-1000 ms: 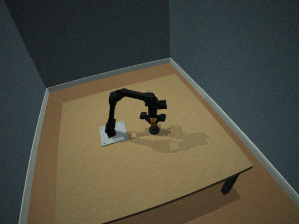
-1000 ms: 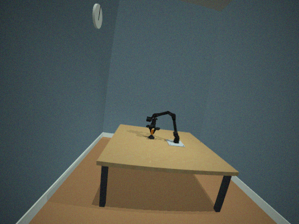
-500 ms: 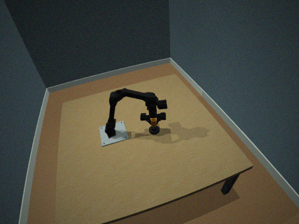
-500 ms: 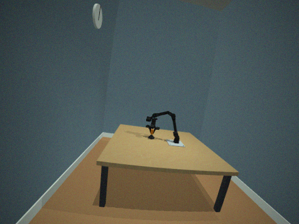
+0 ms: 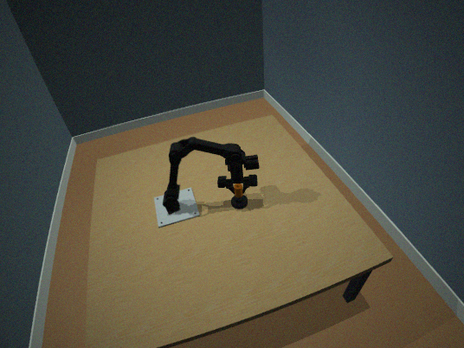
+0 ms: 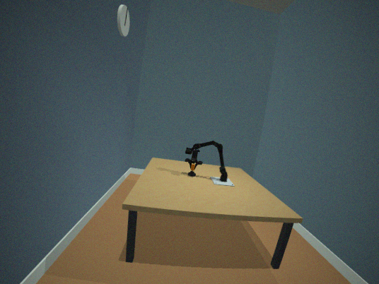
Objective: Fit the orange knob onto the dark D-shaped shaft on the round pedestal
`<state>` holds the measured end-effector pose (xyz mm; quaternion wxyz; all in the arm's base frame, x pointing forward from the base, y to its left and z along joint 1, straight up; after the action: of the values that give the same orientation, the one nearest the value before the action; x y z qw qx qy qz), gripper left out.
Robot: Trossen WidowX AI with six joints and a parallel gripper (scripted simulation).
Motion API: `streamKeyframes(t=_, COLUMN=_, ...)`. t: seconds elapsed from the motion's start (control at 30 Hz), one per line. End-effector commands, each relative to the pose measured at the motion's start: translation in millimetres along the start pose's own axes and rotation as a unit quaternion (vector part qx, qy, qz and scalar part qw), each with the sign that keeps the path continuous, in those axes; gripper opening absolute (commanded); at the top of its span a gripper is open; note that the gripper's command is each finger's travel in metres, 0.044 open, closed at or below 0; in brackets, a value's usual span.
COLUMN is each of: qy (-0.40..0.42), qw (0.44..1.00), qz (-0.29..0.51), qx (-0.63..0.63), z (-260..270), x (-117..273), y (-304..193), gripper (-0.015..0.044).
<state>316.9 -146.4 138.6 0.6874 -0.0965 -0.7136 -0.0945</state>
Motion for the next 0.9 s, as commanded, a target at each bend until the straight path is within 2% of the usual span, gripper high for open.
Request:
streamKeyframes(t=0.0, qy=0.001, qw=1.0, qz=0.001, qx=0.015, z=2.2, x=0.2, y=0.0, gripper=0.0)
streamKeyframes(t=0.2, qy=0.002, qw=0.994, qz=0.001, qx=0.107, z=3.5, x=1.8, y=0.1, gripper=0.0)
streamKeyframes(t=0.87, qy=0.001, qw=0.994, qz=0.001, qx=0.107, z=-1.7, x=3.7, y=-0.7, gripper=0.0)
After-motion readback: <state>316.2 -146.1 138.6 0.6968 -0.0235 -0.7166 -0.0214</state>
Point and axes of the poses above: the point midway between the two fingers, 35 mm back from their tips, its own x axis back along the fingers, its own z axis across the jaws, y = z × x, the point moved 3 cm from there along x, back along the fingers, and after that the axes turned 14 degrees about x, right-handed, at the moved point
